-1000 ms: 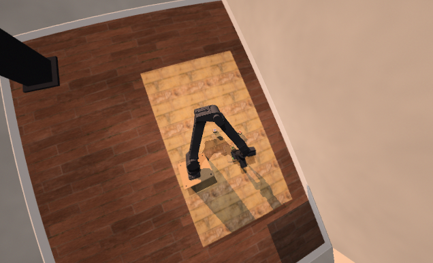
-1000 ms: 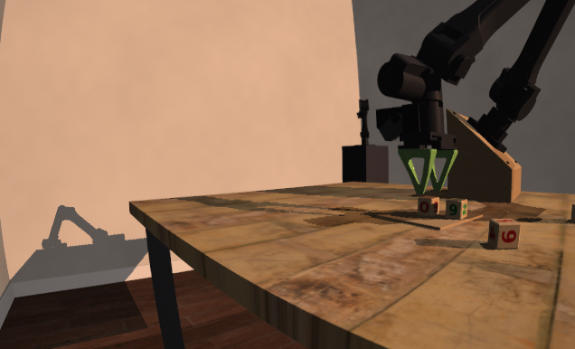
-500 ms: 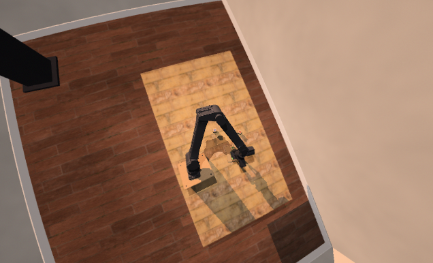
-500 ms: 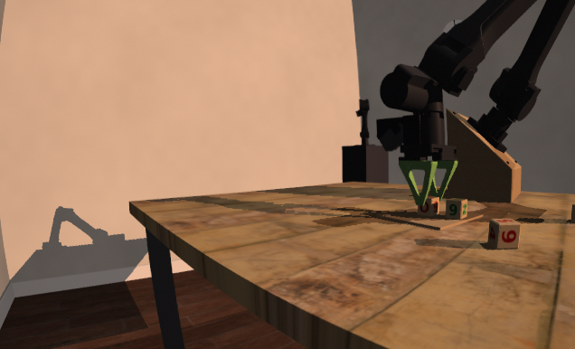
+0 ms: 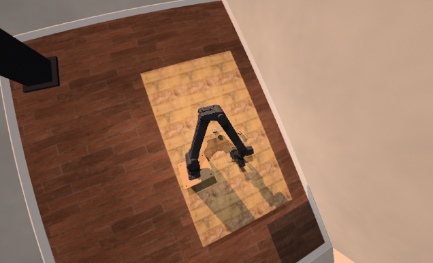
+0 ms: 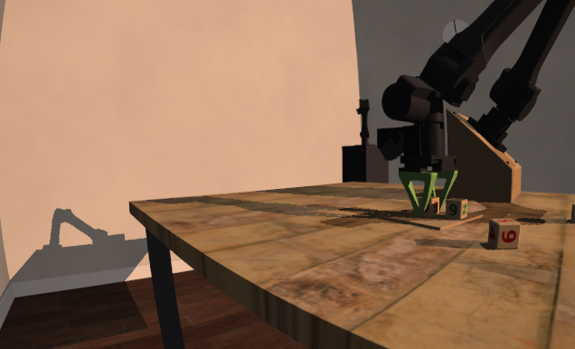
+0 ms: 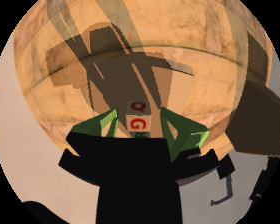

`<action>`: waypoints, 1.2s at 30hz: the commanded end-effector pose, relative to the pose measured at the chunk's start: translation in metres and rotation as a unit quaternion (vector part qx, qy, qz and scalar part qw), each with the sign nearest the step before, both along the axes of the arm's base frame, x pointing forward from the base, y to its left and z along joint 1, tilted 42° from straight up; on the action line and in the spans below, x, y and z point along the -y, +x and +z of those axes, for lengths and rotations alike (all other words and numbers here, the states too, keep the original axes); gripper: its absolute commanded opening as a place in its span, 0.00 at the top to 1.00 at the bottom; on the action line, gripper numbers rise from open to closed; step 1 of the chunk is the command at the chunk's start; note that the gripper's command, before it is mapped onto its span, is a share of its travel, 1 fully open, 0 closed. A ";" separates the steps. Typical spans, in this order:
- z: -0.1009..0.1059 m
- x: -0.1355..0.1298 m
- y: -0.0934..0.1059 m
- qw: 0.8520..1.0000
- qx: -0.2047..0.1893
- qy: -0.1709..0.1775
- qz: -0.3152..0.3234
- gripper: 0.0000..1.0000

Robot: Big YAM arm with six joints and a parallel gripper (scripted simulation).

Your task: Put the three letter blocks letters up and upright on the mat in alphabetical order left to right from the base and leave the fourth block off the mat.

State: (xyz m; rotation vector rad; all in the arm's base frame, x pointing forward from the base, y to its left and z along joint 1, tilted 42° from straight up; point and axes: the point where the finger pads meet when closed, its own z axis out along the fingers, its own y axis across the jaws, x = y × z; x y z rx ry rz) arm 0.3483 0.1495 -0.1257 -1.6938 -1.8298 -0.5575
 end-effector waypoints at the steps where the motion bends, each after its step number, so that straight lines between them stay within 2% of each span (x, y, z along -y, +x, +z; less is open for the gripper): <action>1: -0.001 0.000 -0.002 1.000 -0.003 -0.001 -0.005 0.35; 10: -0.001 0.000 -0.002 1.000 -0.003 -0.001 -0.005 0.35; 11: -0.001 0.000 -0.002 1.000 -0.003 -0.001 -0.005 0.54; 27: -0.001 0.000 -0.002 1.000 -0.003 -0.001 -0.004 0.54; 28: -0.001 0.000 -0.002 1.000 -0.003 -0.001 -0.004 0.74; 36: -0.001 0.000 -0.002 1.000 -0.002 -0.001 -0.004 0.74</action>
